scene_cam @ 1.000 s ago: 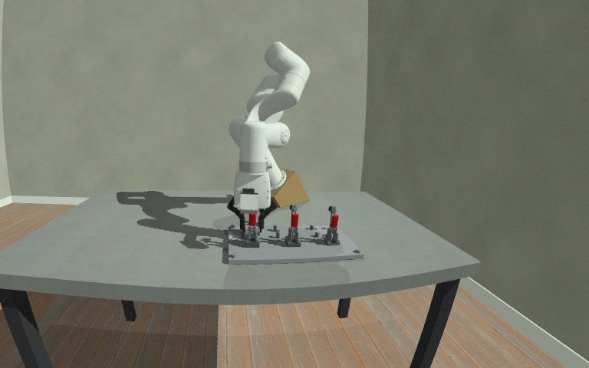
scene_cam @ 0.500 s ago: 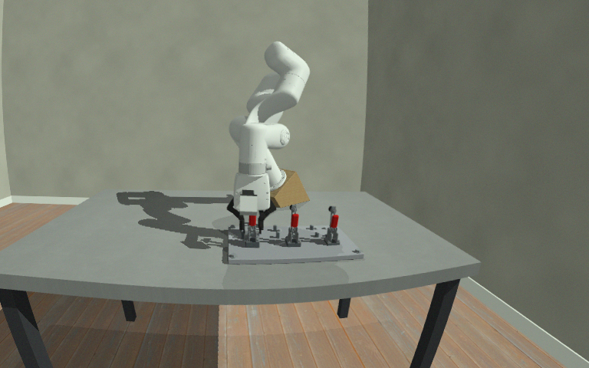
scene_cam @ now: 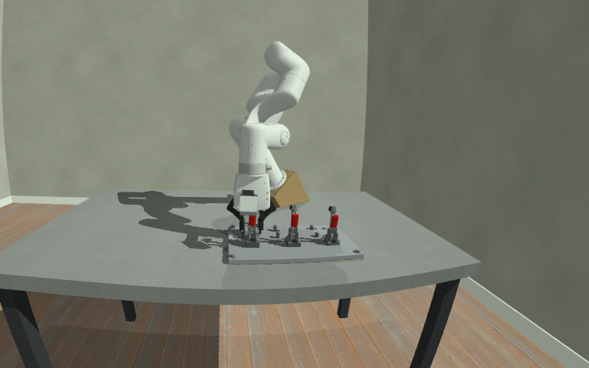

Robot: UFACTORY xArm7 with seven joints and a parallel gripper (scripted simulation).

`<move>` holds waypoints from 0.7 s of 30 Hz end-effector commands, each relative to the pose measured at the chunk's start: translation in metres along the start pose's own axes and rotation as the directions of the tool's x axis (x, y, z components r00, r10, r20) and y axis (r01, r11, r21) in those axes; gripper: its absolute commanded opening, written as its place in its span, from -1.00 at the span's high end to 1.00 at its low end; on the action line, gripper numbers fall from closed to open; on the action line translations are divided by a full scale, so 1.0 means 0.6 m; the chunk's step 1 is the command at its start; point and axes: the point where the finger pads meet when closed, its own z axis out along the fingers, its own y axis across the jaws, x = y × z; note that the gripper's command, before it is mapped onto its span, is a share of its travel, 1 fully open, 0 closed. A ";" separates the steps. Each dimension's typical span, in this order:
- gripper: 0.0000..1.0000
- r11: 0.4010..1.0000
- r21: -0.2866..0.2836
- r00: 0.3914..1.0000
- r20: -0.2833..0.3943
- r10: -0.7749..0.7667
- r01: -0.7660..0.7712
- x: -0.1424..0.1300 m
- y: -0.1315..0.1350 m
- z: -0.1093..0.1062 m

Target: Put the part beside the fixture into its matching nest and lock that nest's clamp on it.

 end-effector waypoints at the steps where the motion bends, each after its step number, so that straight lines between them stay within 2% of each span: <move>1: 1.00 1.000 0.000 1.000 -0.003 0.000 0.000 0.002 0.000 -0.001; 21: 1.00 1.000 0.000 1.000 -0.003 0.000 0.000 0.002 0.003 -0.001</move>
